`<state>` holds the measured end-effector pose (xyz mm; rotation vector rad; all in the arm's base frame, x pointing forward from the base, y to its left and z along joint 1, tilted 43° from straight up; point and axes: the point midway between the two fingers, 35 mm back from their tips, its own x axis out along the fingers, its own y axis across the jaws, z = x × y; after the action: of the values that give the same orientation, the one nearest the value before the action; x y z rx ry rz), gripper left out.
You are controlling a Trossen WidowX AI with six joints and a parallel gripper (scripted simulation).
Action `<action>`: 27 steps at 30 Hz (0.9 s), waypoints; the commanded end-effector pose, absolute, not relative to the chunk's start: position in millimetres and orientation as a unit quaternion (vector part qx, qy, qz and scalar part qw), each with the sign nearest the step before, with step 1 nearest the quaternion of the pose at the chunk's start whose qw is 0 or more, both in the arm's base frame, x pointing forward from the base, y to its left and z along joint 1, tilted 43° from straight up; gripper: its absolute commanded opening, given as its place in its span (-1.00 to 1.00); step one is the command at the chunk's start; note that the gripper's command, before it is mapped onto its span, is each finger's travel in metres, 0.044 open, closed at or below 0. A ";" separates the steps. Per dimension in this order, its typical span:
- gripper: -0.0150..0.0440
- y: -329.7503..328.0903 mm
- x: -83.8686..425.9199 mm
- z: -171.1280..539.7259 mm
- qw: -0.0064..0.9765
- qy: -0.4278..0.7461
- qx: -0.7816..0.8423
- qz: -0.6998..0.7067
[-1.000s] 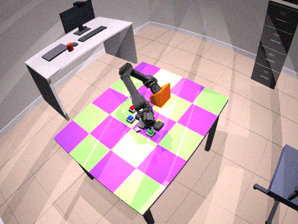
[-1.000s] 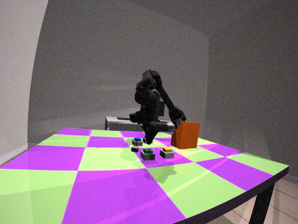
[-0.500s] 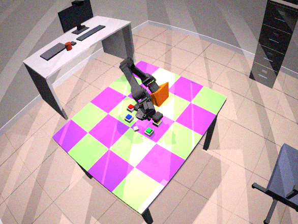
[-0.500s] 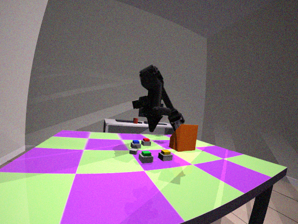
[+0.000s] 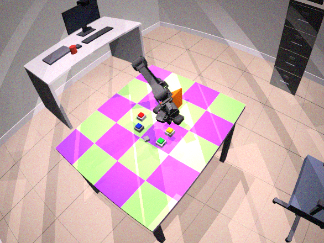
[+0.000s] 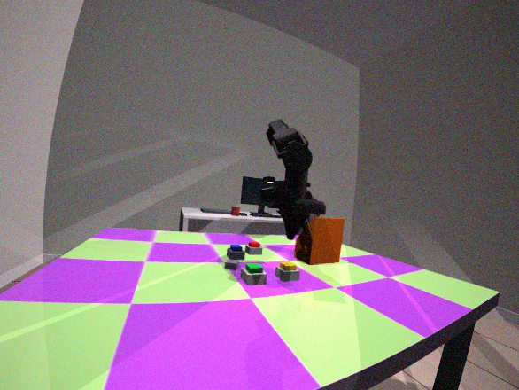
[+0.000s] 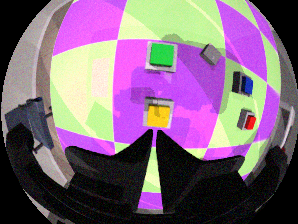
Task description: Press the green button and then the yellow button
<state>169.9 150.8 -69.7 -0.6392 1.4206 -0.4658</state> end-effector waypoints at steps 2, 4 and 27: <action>-0.42 120.7 168.4 -94.6 0.680 0.637 -0.293 -0.215; -0.42 120.7 168.4 -94.6 0.680 0.637 -0.293 -0.215; -0.42 98.5 171.7 -118.8 0.680 0.636 -0.293 -0.215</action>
<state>171.7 103.5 -114.8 -0.6514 1.4288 -0.4839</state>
